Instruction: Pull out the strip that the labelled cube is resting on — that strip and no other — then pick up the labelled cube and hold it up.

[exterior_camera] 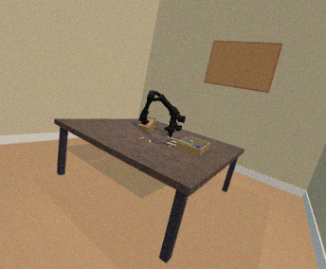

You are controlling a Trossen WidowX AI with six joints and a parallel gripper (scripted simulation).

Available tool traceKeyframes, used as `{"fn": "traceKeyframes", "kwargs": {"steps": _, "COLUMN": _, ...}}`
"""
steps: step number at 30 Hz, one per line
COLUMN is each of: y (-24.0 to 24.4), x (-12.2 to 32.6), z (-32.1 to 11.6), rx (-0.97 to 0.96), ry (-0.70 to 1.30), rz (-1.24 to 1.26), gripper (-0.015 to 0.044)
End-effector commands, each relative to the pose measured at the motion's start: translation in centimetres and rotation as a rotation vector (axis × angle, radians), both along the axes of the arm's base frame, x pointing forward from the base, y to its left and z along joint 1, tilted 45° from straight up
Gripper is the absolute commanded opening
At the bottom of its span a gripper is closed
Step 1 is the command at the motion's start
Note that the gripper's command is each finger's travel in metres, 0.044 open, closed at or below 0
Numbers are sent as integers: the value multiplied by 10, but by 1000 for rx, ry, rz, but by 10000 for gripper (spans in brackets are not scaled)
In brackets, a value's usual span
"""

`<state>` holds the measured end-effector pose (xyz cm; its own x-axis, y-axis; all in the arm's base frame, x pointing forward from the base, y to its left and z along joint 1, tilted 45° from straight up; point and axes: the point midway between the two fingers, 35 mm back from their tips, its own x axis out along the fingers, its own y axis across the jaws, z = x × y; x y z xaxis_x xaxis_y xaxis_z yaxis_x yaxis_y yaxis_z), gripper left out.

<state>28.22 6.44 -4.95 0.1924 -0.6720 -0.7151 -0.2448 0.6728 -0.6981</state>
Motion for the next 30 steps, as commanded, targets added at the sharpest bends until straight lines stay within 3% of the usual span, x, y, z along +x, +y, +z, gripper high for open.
{"fn": "traceKeyframes", "kwargs": {"steps": 1, "y": -9, "x": -14, "z": -5, "rx": -12, "ry": 30, "rz": -13, "gripper": 0}}
{"fn": "traceKeyframes", "kwargs": {"steps": 30, "y": -21, "x": -53, "z": -2, "rx": -12, "ry": 32, "rz": -13, "gripper": 0}}
